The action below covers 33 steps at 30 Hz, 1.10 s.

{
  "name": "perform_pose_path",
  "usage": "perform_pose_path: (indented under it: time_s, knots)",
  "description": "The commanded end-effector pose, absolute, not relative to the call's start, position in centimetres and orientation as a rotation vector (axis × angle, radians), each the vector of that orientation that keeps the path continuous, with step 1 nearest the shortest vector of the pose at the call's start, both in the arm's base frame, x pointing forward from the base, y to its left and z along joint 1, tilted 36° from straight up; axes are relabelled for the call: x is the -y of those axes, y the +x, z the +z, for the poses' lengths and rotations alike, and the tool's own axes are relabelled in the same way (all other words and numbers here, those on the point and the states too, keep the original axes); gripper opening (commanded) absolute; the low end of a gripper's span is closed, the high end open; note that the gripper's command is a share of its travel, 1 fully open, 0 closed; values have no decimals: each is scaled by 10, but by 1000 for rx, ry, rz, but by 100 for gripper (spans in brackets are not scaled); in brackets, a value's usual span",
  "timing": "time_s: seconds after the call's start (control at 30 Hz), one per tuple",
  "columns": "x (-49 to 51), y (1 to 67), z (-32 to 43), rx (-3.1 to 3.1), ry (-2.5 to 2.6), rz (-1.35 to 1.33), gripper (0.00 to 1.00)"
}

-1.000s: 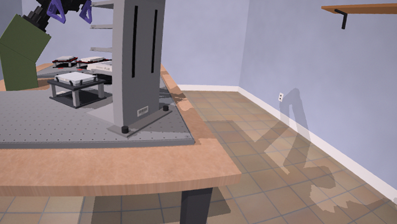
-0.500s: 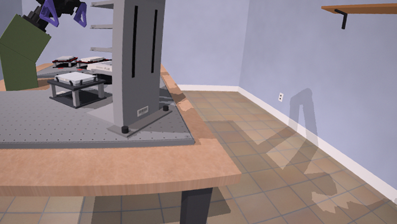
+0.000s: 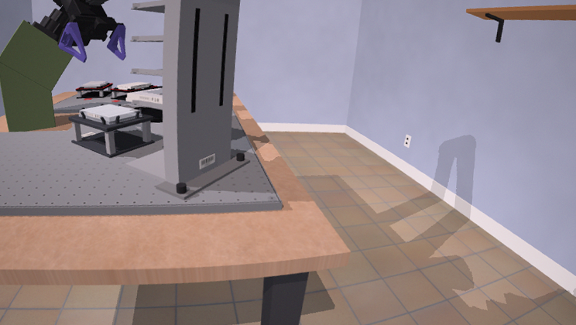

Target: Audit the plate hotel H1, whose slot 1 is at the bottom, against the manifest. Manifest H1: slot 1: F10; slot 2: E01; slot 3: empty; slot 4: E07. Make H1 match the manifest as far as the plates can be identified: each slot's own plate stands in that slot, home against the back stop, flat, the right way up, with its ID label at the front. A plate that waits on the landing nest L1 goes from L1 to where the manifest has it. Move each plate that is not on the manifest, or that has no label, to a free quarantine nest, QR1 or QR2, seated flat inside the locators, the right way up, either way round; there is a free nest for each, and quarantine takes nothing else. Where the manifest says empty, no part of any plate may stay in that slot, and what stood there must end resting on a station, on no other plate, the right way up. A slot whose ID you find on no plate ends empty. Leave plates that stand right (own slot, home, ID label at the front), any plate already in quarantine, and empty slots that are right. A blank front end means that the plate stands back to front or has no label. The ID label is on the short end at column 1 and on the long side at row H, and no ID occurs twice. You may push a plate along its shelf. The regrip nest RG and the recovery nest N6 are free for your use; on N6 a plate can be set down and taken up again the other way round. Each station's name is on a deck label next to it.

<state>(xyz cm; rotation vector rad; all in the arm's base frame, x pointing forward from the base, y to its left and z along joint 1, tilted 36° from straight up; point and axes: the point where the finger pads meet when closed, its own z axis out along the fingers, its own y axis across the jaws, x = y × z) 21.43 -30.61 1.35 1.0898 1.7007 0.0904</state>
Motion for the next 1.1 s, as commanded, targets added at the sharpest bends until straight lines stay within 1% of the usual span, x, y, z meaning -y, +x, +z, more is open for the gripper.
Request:
perform_pose_path:
  time_s: [0.0, 0.83, 1.07]
  knots:
    - [306, 223, 9, -1684, 1082, 95, 100]
    - [309, 225, 5, -1681, 1082, 81, 100]
    - [302, 243, -16, -1680, 1078, 93, 100]
